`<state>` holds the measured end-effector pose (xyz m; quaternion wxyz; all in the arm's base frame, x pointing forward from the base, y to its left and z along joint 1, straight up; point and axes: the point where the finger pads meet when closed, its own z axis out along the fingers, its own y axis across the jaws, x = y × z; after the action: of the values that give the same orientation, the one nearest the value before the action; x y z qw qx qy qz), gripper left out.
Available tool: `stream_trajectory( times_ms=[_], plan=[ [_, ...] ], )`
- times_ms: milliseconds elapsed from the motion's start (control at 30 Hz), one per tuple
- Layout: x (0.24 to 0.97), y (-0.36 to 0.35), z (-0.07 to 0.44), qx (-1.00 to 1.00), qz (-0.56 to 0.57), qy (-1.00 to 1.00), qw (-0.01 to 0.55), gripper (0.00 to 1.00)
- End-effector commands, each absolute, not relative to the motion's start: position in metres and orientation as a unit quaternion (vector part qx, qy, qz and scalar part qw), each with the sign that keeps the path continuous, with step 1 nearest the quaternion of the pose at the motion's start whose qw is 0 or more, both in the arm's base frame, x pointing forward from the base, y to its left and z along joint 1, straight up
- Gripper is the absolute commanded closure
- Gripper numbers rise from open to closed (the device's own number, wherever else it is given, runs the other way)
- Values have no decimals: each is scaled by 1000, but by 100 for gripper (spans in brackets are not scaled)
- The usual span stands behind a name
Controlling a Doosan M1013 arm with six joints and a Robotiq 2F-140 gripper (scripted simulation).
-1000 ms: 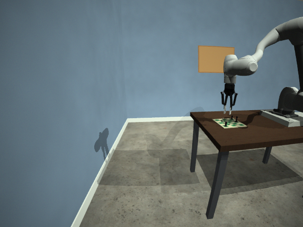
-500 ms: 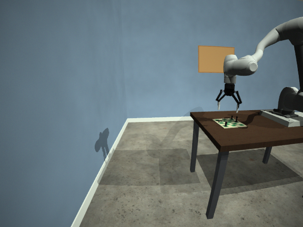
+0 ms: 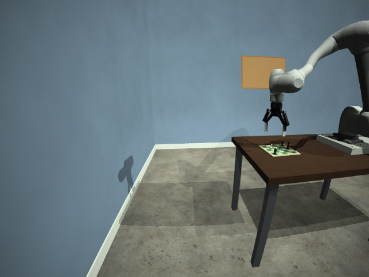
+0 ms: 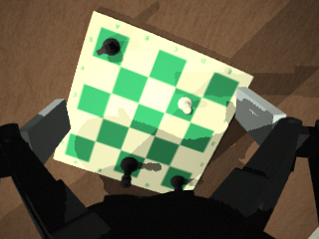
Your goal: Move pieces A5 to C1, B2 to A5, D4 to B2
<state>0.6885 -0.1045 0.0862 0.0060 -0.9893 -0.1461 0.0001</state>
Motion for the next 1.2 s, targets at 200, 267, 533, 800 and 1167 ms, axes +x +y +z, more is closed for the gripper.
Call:
stream_trajectory(
  times_ms=[200,267,533,800,1167],
  plan=[
    [664,-153,81,-1000,0,12,1,80],
    [664,-153,81,-1000,0,12,1,80],
    [664,-153,81,-1000,0,12,1,80],
    [664,-153,81,-1000,0,12,1,80],
    [664,-153,81,-1000,0,12,1,80]
  ],
)
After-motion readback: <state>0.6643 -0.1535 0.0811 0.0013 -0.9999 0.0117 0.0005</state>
